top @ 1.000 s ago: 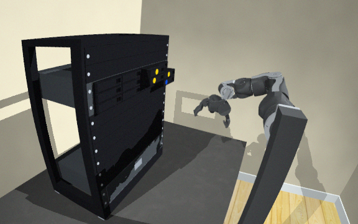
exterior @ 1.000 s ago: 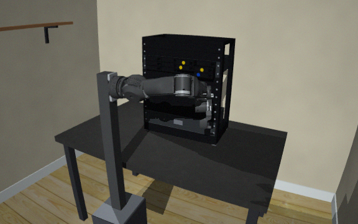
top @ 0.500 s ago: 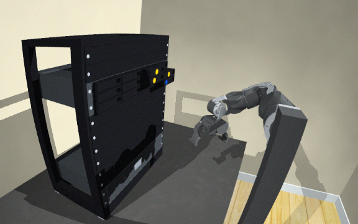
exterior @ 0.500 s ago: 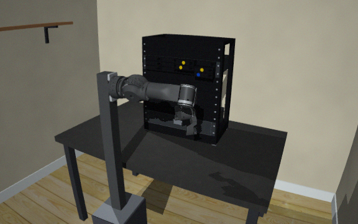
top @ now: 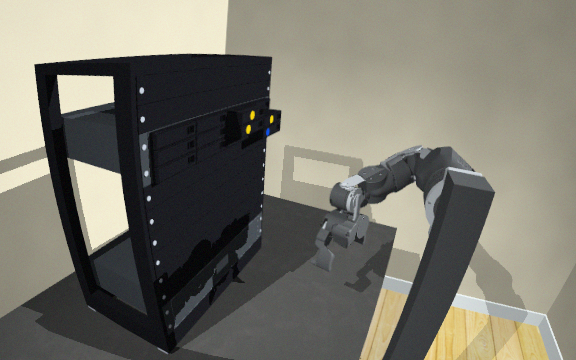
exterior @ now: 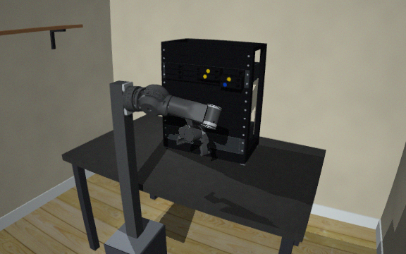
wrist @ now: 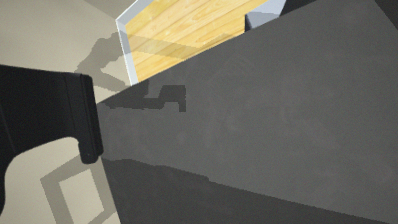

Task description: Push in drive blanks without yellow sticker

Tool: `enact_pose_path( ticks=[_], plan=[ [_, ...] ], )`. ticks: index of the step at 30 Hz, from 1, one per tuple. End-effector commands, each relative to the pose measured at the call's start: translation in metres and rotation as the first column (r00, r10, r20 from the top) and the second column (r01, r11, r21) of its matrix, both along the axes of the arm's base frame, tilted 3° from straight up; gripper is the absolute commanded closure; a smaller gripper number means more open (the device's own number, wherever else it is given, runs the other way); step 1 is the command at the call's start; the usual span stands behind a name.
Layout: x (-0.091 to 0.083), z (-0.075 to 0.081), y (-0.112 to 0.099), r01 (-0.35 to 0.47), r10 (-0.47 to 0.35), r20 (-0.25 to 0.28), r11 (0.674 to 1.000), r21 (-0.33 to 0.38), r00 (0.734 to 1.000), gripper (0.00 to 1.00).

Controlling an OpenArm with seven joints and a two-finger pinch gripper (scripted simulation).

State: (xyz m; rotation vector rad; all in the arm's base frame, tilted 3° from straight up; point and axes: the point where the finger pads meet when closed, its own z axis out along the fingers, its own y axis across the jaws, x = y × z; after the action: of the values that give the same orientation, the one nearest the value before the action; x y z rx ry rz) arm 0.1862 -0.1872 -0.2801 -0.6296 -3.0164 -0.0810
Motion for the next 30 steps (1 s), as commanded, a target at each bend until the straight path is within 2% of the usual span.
enact_pose_path(
  ticks=[1,7,12,14,23,30],
  plan=[
    [-0.004,-0.001,0.002,-0.041,0.041,-0.005,0.999,-0.027,0.999,0.0],
    [-0.013,-0.003,0.027,-0.186,0.187,0.003,0.982,-0.041,0.982,0.0],
    [-0.019,-0.003,0.042,-0.276,0.277,0.018,0.96,-0.049,0.961,0.0],
    [-0.019,-0.003,0.042,-0.276,0.277,0.018,0.96,-0.049,0.961,0.0],
    [-0.025,-0.001,0.06,-0.369,0.371,0.039,0.928,-0.056,0.928,0.0],
    [-0.027,0.0,0.064,-0.391,0.394,0.045,0.919,-0.059,0.918,0.0]
  ],
)
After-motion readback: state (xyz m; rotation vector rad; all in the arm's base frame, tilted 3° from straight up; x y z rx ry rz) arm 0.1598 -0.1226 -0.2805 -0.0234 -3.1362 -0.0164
